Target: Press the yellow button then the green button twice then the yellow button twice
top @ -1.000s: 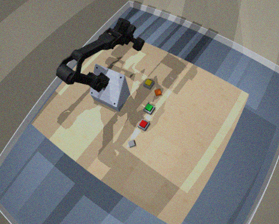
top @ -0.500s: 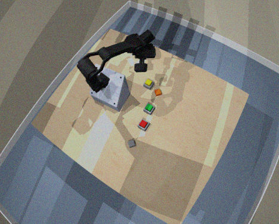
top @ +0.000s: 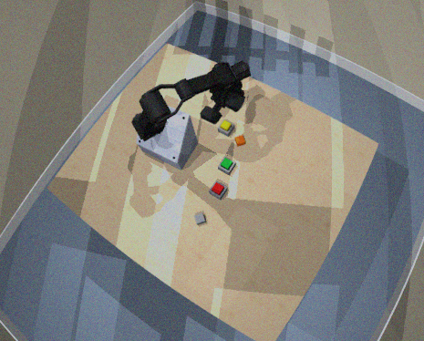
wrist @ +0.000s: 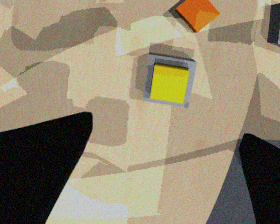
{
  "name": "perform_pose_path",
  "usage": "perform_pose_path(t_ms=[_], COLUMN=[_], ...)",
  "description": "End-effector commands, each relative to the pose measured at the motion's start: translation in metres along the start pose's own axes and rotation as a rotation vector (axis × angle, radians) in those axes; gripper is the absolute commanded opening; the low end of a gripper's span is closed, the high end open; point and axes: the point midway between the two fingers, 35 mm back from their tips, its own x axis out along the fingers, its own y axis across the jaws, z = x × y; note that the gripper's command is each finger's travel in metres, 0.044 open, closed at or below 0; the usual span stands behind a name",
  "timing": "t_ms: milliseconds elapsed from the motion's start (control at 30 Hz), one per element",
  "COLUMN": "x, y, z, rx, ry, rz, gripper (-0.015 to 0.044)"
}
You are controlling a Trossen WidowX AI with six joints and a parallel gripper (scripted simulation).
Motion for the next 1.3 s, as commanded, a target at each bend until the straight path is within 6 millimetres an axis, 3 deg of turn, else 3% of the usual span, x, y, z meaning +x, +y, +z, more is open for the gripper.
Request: perform_pose_path(t_ms=[0, 167, 433, 867, 1267], x=[0.008, 0.061, 0.062, 0.063, 0.081], y=[0.0, -0.002, -0.002, -0.002, -0.002], z=[0.003, 0.003, 0.003, 0.003, 0.004], rx=[0.017, 0.019, 0.02, 0.02, 0.02], ry=[-0.001, -0.002, -0.002, -0.002, -0.002], rz=[-0.009, -0.012, -0.012, -0.012, -0.012], gripper=[0.0348, 0.0216, 0.002, 0.002, 0.002])
